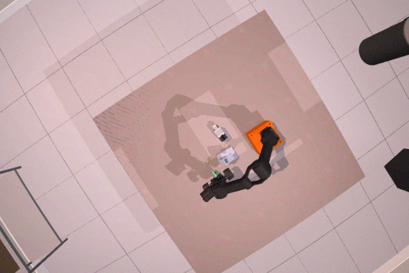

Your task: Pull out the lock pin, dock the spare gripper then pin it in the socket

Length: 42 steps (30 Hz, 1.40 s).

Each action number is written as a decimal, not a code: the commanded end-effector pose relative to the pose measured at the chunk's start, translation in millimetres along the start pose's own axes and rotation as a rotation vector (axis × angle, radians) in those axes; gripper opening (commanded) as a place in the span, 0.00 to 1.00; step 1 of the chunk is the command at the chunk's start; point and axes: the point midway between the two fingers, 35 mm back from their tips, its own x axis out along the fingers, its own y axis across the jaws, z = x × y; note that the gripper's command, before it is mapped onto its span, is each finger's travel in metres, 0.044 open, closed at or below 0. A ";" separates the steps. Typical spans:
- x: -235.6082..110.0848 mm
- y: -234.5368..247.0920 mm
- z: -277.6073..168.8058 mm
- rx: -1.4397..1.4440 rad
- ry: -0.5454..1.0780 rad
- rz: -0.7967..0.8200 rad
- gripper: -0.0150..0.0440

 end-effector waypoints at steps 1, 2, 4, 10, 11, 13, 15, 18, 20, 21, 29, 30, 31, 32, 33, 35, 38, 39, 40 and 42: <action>5.7 1.4 -1.0 -0.006 0.000 0.002 0.25; 5.7 1.4 -1.0 -0.006 0.000 0.002 0.25; 5.7 1.4 -1.0 -0.006 0.000 0.002 0.25; 1.0 0.1 -0.1 -0.001 0.000 -0.002 0.25; 1.0 0.1 -0.1 -0.001 0.000 -0.002 0.25; 1.0 0.1 -0.1 -0.001 0.000 -0.002 0.25; 1.0 0.1 -0.1 -0.001 0.000 -0.002 0.34; 1.0 0.1 -0.1 -0.001 0.000 -0.002 0.48; 1.0 0.1 -0.1 -0.001 0.000 -0.002 0.57; 1.0 0.1 -0.1 -0.001 0.000 -0.002 0.61; -11.0 1.6 1.5 0.001 0.000 0.003 0.97; -12.1 2.1 1.6 0.001 0.000 0.005 1.00; -13.9 3.4 1.7 0.002 0.001 0.010 1.00; -15.1 4.2 1.8 0.003 0.001 0.013 1.00; -17.3 5.0 2.0 0.004 0.001 0.016 1.00; -21.3 6.5 2.5 0.005 0.002 0.021 1.00; -27.1 8.8 3.1 0.007 0.003 0.029 1.00; -29.0 9.5 3.3 0.008 0.003 0.031 1.00; -30.8 10.3 3.5 0.008 0.003 0.034 1.00; -34.6 11.8 3.9 0.010 0.004 0.039 1.00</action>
